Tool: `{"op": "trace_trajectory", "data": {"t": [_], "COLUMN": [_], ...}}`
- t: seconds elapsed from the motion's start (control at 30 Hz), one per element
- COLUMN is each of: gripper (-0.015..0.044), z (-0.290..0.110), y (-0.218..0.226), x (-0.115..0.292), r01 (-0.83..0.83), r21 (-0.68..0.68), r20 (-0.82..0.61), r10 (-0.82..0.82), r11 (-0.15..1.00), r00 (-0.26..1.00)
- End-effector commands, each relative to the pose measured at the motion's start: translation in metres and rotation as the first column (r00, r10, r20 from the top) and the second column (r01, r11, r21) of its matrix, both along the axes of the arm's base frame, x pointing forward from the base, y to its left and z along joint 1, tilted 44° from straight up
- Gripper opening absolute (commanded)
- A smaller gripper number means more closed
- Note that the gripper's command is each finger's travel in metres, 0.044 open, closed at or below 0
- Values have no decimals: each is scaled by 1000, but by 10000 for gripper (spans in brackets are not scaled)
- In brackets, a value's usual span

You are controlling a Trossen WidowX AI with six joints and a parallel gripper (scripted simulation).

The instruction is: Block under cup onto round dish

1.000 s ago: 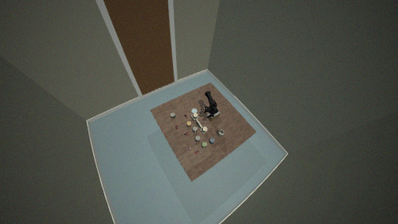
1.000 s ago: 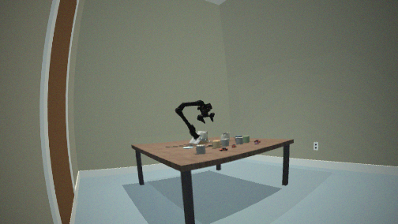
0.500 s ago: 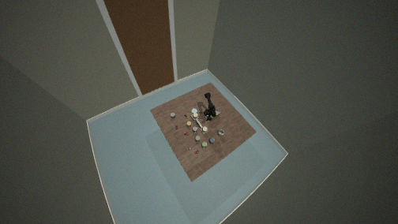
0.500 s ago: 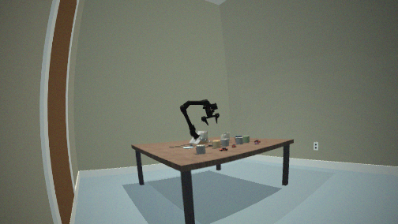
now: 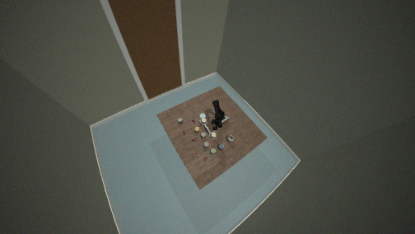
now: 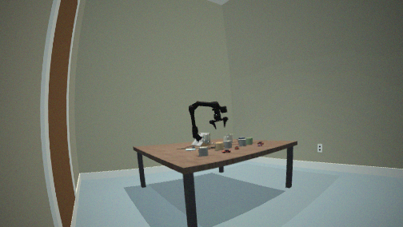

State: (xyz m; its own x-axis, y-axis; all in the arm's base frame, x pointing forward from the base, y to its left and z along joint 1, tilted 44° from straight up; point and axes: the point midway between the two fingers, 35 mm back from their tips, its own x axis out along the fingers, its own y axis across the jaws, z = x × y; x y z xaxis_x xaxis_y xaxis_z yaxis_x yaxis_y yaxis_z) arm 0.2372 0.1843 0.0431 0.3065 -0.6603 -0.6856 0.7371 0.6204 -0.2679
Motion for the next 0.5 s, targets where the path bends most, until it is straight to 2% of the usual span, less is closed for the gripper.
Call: {"op": "trace_trajectory", "data": {"t": [0.0,0.23,0.47], "gripper": [440,440,440], "z": [-11,-36,-62], "y": [3,3,2], "x": [9,25,39], "r01": [101,287,472], "r21": [39,99,168], "r20": [37,97,161], "r10": [-102,-296,-496], "r11": [994,953,866], "r00": [994,950,853]}}
